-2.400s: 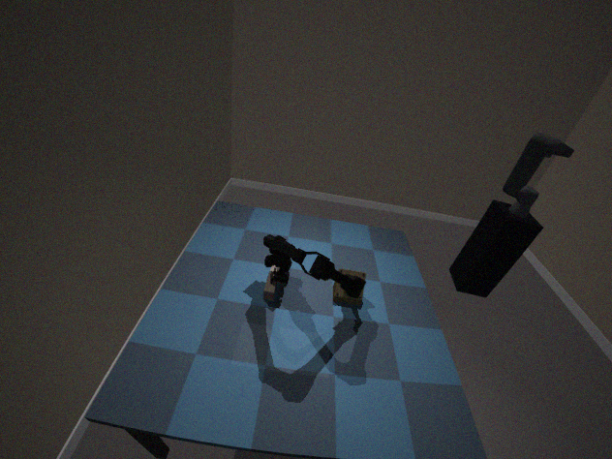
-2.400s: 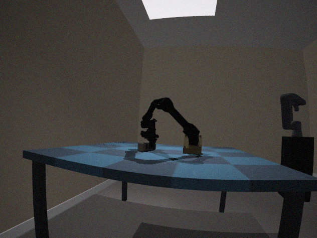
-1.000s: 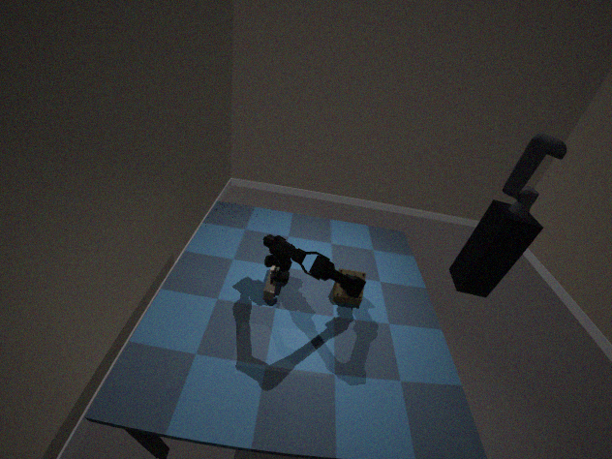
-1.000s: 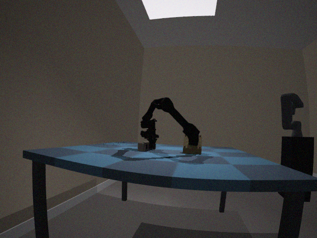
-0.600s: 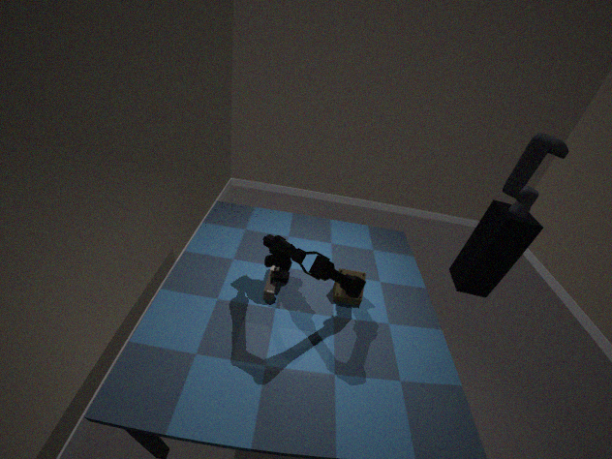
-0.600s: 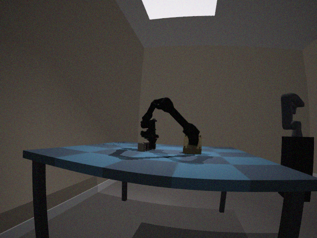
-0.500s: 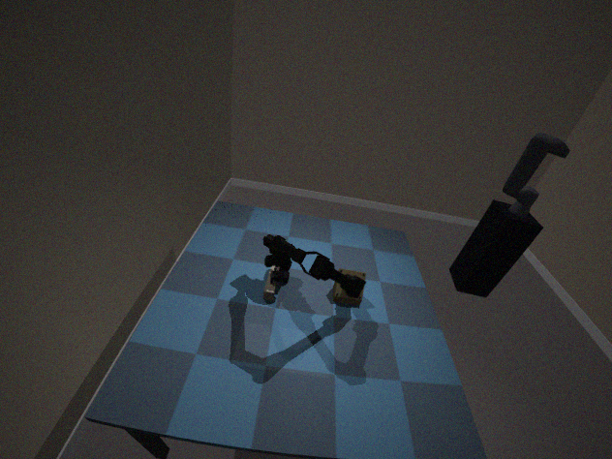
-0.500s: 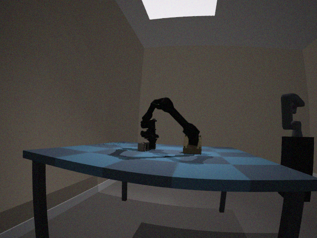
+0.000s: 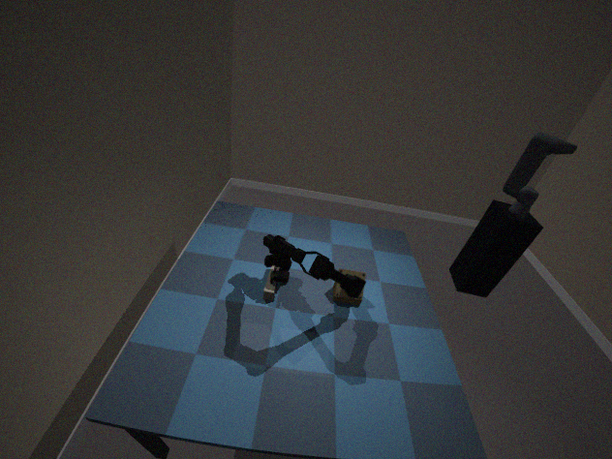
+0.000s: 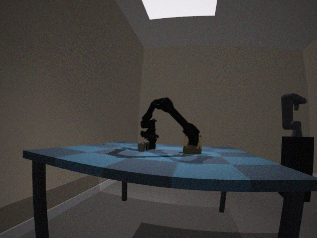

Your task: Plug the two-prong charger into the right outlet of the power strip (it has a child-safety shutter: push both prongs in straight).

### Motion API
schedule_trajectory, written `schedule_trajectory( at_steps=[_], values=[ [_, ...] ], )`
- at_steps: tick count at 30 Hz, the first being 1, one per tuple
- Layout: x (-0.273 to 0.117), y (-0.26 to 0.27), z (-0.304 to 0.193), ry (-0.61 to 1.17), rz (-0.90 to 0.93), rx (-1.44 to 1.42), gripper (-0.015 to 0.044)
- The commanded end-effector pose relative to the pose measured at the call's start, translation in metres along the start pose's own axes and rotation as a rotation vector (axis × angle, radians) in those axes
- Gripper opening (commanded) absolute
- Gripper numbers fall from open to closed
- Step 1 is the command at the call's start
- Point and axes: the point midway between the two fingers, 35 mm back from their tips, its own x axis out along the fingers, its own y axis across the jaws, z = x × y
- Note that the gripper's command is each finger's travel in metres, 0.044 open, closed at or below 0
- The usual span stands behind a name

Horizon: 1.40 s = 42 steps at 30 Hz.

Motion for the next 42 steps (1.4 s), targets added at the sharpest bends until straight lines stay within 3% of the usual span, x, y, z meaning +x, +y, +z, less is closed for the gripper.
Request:
schedule_trajectory(
  at_steps=[1, 19, 36, 42],
  values=[
    [-0.004, 0.0006, 0.0075, -0.022, -0.002, -0.017, 0.0],
    [-0.0001, 0.0, 0.0001, 0.001, 0.0, 0.0, 0.0],
    [-0.0001, 0.0, 0.0, 0.0, 0.0, 0.0, 0.044],
    [0.0001, 0.0, -0.0014, -0.002, 0.0, -0.002, 0.044]
  ],
)
